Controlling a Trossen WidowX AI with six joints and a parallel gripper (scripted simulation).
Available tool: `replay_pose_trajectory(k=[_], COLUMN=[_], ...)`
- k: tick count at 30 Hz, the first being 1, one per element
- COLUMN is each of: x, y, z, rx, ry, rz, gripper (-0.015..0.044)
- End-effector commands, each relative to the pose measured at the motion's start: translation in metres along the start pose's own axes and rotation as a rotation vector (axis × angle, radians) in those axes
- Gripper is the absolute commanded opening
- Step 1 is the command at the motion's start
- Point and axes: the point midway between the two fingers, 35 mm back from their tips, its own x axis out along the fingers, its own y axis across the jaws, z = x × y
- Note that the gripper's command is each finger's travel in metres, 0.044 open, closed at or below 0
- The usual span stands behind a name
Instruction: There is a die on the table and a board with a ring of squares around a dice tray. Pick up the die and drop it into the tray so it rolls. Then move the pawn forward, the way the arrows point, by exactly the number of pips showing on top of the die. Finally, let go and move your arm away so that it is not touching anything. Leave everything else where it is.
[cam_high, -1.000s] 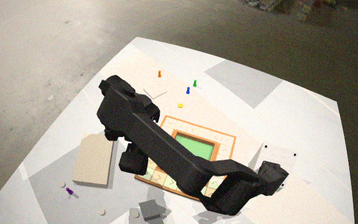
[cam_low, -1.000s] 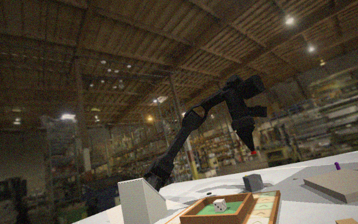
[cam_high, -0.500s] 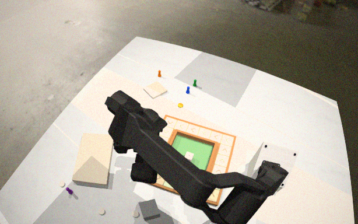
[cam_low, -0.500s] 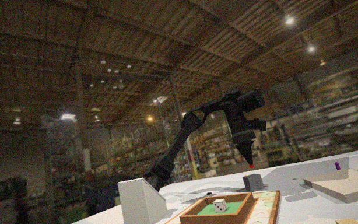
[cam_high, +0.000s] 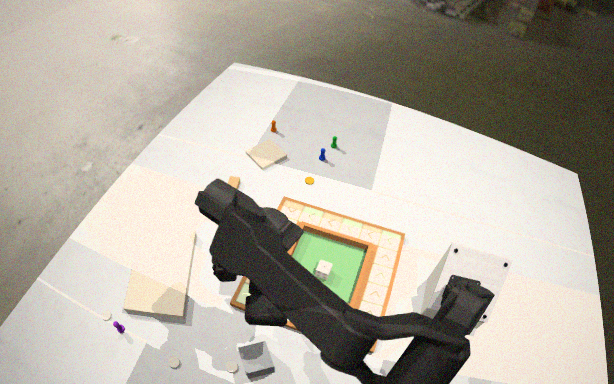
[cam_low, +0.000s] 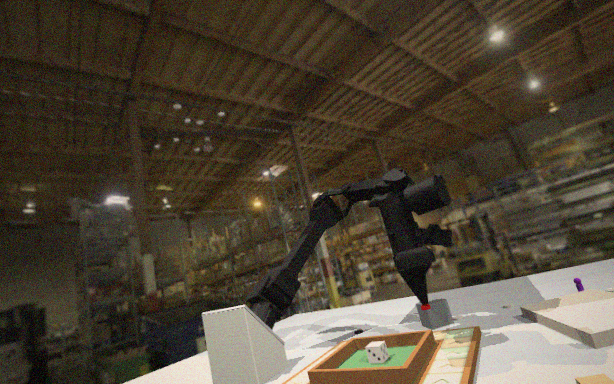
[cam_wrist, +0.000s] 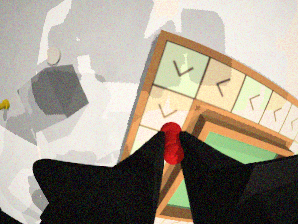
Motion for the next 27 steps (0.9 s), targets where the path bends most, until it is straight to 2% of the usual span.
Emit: replay_pose_trajectory(k=[1,7,24,27], x=[0.011,0.034,0.051,0.046], y=[0.001,0.002,0.002,0.002], z=[-0.002,-0.002,-0.002,0.000], rx=[0.003,0.003,0.002,-0.006], ry=[0.000,-0.001,-0.001,-0.003], rz=[0.005,0.007,0.008,0.002], gripper=[0.0000,0.0000,0.0000,0.0079])
